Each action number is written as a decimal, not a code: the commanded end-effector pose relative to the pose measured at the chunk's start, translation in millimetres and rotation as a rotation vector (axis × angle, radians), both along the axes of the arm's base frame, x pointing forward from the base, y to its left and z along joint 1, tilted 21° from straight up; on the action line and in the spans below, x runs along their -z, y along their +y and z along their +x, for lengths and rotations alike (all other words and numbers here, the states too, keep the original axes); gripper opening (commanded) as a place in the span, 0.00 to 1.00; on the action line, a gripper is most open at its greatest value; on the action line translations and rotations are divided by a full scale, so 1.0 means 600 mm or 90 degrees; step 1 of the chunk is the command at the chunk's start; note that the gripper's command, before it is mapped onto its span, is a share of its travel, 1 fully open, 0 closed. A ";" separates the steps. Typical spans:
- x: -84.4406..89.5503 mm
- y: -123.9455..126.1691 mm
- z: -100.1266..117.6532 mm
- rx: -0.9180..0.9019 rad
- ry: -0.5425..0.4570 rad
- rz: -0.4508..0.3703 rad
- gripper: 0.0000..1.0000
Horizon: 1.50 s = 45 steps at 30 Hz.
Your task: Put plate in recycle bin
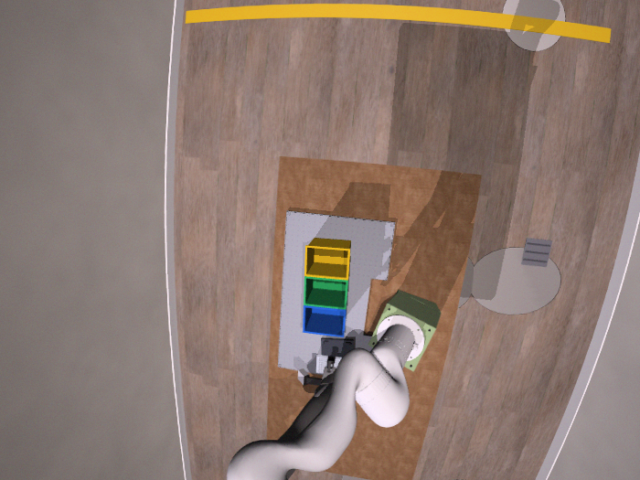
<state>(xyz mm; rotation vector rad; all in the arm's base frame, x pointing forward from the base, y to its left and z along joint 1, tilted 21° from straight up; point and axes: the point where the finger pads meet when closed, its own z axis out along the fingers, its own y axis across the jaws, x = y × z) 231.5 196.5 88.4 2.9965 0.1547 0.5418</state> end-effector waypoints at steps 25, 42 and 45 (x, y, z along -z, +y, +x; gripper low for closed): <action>-0.021 -0.154 0.032 -0.001 -0.001 0.004 0.00; -0.031 -0.235 0.047 -0.001 -0.001 0.004 0.00; -0.032 -0.240 0.048 -0.001 -0.001 0.004 0.00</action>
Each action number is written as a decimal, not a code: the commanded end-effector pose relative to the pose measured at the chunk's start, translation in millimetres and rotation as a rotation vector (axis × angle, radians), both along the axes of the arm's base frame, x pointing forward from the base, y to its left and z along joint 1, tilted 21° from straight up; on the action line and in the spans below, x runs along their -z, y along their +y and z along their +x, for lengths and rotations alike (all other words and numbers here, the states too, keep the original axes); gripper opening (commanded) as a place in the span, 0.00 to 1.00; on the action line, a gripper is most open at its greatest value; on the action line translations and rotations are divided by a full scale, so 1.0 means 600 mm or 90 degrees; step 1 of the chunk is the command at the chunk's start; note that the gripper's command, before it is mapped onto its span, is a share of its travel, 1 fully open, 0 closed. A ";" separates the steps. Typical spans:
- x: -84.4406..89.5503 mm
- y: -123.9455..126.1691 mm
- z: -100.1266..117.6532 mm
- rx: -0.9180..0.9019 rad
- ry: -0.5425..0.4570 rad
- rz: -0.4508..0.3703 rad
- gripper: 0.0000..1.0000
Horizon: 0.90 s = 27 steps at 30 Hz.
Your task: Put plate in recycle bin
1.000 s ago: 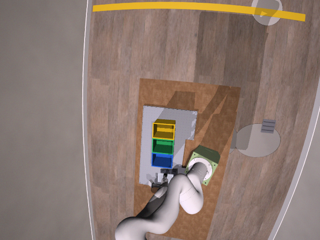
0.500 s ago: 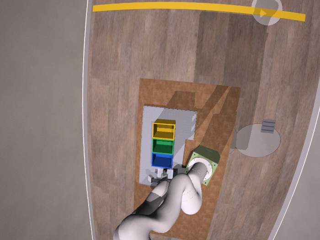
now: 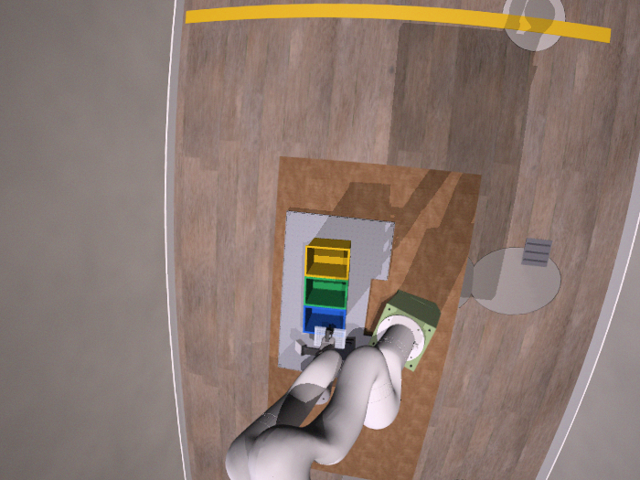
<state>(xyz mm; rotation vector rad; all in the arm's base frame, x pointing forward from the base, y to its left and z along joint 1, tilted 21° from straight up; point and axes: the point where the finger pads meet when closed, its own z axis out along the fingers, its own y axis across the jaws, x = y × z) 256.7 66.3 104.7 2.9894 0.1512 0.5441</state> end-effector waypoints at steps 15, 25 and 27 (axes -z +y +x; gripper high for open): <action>-0.015 -0.105 0.022 -0.003 0.000 0.008 0.00; -0.020 -0.148 0.031 -0.003 0.000 0.008 0.00; -0.021 -0.159 0.033 -0.003 0.000 0.008 0.00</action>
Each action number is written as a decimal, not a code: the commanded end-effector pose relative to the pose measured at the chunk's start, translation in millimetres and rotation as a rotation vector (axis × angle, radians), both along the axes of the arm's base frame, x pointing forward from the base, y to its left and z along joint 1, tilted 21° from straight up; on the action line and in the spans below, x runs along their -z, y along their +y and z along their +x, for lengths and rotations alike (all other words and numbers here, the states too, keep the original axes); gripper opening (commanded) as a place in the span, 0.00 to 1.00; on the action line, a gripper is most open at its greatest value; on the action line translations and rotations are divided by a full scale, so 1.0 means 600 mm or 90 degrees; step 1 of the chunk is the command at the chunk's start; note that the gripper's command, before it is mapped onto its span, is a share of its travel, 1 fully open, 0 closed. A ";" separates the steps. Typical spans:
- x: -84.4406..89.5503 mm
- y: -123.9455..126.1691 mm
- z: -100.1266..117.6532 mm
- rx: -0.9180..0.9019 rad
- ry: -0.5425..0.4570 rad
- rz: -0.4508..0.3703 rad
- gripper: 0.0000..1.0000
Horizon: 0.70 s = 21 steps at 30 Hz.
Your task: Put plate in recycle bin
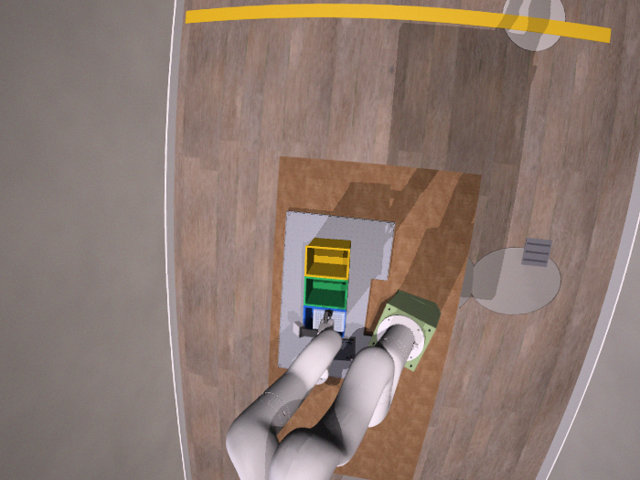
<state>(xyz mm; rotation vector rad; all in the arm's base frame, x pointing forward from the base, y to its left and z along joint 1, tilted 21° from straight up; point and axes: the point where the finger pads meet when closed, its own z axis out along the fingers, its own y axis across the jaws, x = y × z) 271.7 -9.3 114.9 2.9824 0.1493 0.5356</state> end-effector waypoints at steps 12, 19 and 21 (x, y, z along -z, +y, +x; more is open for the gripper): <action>-0.011 -0.087 0.019 -0.005 -0.002 0.013 0.00; -0.016 -0.125 0.026 -0.005 -0.002 0.013 0.00; -0.017 -0.136 0.028 -0.005 -0.002 0.013 0.00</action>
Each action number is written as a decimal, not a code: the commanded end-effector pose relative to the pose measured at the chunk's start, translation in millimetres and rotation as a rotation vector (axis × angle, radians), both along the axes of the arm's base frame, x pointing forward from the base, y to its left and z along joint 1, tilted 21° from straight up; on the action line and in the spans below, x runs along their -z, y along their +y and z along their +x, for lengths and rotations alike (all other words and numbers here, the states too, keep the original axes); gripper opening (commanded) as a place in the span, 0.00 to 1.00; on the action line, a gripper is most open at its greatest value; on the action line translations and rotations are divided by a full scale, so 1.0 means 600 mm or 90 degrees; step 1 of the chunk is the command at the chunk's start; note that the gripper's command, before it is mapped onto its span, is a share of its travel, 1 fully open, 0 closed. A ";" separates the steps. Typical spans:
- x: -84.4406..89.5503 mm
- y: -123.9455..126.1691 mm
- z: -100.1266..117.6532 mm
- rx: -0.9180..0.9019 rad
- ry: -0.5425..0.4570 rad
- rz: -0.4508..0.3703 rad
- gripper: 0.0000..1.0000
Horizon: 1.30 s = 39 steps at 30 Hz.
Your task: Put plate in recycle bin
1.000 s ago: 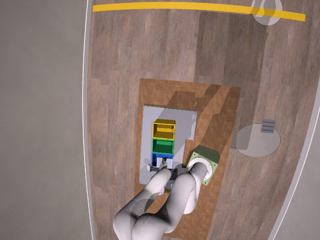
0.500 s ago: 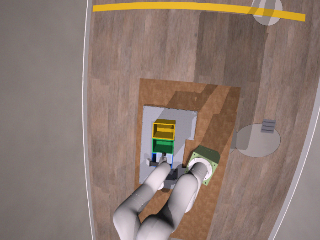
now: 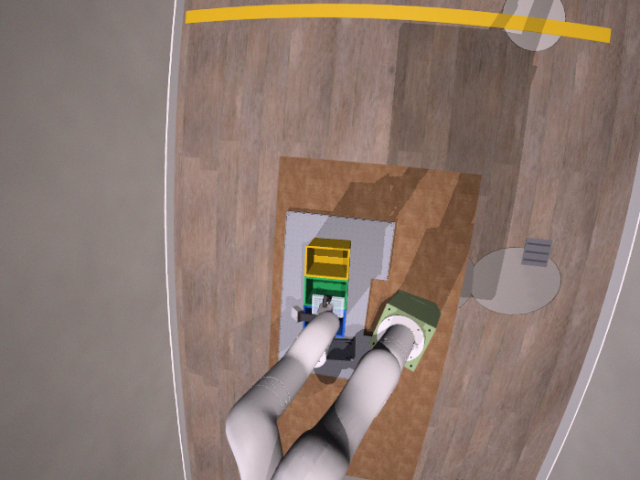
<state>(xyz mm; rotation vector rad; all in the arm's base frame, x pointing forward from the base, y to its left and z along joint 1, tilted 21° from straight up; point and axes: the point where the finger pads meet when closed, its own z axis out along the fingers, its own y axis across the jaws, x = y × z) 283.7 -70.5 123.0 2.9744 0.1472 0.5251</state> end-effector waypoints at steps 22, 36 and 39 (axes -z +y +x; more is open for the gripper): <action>-0.016 -0.131 0.027 -0.007 -0.006 0.019 0.00; -0.025 -0.202 0.041 -0.007 -0.006 0.019 0.00; -0.026 -0.213 0.043 -0.007 -0.006 0.019 0.00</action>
